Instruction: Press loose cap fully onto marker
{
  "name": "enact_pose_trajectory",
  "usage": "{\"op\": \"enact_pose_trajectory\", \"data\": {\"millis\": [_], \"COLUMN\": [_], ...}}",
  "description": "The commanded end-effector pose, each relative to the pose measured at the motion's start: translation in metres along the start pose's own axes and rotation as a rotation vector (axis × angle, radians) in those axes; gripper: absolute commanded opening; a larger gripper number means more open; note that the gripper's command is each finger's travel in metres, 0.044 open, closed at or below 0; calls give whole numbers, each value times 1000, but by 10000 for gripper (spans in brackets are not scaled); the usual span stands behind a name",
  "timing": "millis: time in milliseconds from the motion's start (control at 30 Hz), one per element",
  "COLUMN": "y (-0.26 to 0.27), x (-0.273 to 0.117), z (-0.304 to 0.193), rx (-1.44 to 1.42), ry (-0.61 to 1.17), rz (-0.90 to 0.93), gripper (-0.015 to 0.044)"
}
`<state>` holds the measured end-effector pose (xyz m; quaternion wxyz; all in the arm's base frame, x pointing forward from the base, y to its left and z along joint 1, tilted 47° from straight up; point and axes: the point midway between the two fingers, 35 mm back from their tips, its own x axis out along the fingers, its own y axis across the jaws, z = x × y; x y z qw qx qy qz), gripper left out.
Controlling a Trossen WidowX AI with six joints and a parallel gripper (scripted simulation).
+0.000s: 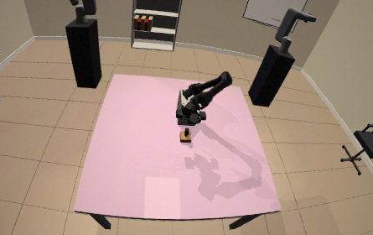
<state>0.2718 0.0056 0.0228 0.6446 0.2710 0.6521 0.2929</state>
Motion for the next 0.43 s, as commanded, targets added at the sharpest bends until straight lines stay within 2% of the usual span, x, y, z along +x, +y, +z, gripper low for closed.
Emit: {"op": "enact_pose_trajectory", "data": {"millis": [0, 133, 400], "y": [3, 3, 3], "x": [-28, -28, -28], "z": [-2, -2, -2], "rx": [-13, -13, -13], "ry": [-4, -4, -4], "rz": [-4, -4, -4], "gripper": [0, 0, 210]}}
